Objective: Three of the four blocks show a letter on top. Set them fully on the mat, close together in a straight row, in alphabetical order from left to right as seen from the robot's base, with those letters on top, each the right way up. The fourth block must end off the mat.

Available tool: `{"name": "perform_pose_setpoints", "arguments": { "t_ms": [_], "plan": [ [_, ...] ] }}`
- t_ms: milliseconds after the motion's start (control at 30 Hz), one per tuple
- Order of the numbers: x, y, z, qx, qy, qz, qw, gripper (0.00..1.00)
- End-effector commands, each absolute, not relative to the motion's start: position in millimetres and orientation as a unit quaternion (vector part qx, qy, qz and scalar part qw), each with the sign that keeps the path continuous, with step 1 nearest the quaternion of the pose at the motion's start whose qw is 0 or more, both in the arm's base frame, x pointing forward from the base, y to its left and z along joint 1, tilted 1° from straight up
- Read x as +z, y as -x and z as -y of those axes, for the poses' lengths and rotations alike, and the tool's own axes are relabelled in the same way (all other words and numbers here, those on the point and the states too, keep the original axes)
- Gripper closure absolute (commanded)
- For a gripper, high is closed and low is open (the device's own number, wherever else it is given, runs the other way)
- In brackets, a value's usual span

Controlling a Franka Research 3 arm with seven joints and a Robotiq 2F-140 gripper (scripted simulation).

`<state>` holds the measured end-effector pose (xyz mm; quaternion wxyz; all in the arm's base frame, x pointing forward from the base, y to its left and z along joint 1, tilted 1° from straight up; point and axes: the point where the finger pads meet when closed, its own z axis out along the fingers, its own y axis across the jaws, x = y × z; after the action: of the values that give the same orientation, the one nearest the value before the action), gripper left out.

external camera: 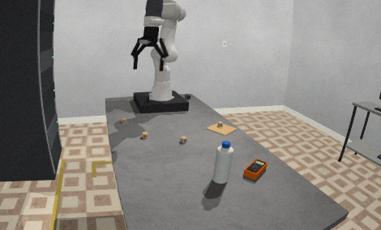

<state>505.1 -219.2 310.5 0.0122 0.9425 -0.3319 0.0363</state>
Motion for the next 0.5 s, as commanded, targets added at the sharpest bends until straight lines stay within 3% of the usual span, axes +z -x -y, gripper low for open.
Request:
{"name": "perform_pose_setpoints", "arguments": {
  "t_ms": [0, 467],
  "plan": [
    [306, -506, 235, 0.061, -0.961, 0.270, 0.010, 0.00],
    [271, -472, 284, 0.075, -0.970, 0.233, 0.012, 0.00]
  ]
}}
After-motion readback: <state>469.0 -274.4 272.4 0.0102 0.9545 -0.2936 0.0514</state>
